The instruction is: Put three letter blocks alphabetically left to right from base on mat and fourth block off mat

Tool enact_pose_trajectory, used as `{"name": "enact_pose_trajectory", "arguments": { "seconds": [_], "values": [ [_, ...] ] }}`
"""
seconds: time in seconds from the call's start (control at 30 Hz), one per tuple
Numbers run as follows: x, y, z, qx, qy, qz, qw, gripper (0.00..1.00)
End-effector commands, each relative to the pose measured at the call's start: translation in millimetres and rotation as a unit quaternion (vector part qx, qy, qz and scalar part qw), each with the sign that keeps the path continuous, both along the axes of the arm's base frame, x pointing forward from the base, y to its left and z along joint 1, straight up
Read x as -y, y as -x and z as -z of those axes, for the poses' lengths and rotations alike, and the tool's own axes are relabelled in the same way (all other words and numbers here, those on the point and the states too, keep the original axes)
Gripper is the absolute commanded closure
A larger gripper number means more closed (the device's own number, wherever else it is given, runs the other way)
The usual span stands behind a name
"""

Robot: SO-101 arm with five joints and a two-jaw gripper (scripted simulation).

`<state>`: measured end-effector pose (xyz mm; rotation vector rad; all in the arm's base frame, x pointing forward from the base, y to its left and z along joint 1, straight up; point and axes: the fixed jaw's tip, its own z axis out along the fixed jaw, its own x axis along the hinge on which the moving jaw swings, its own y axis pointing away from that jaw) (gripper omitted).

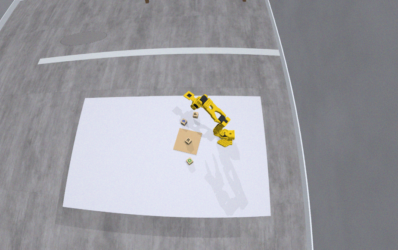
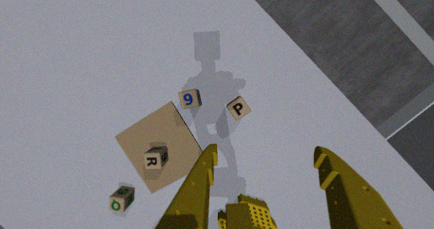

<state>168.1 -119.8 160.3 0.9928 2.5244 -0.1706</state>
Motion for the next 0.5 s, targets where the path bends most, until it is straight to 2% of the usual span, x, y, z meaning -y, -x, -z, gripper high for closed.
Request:
{"name": "enact_pose_trajectory", "arguments": {
  "seconds": [0.0, 0.23, 0.47],
  "values": [
    [1.2, 0.7, -23.1, 0.051, 0.039, 0.002, 0.998, 0.65],
    [-3.4, -2.0, -21.9, 0.047, 0.042, -0.02, 0.998, 0.65],
    [-27.4, -13.7, -15.8, 0.031, 0.058, -0.133, 0.989, 0.65]
  ]
}}
